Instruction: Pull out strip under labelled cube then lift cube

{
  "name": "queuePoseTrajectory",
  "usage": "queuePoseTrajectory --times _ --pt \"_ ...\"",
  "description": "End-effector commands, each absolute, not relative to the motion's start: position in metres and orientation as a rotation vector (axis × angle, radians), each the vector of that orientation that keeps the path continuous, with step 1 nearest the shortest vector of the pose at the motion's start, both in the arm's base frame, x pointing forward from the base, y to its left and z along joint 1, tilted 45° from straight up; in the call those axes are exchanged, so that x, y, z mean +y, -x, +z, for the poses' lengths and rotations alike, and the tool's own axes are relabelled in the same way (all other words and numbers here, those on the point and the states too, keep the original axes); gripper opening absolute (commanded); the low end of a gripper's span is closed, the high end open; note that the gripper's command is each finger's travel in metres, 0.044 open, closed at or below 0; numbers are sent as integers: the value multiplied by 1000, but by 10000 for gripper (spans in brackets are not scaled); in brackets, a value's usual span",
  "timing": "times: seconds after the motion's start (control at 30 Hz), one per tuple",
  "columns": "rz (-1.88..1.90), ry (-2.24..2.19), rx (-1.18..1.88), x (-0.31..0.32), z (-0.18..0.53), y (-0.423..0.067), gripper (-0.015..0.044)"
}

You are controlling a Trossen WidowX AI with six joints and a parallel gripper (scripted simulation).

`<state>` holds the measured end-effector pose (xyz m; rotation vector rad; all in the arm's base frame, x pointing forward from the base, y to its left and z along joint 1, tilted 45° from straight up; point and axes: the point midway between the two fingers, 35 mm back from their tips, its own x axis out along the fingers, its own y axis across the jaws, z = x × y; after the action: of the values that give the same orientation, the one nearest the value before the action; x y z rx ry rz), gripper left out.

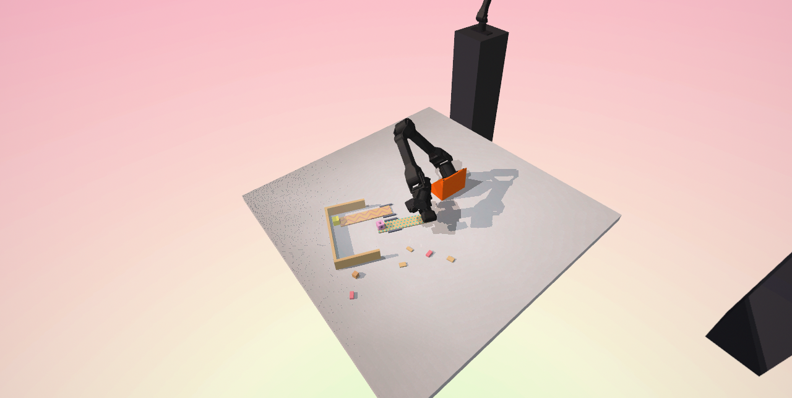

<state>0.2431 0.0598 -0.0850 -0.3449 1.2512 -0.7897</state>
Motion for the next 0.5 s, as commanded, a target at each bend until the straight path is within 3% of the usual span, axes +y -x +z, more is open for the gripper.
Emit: queuePoseTrajectory --times 0.0,0.47 --pt "-805 345 1277 55 -89 -230 0" --pt "-804 344 1278 91 -57 -235 0"
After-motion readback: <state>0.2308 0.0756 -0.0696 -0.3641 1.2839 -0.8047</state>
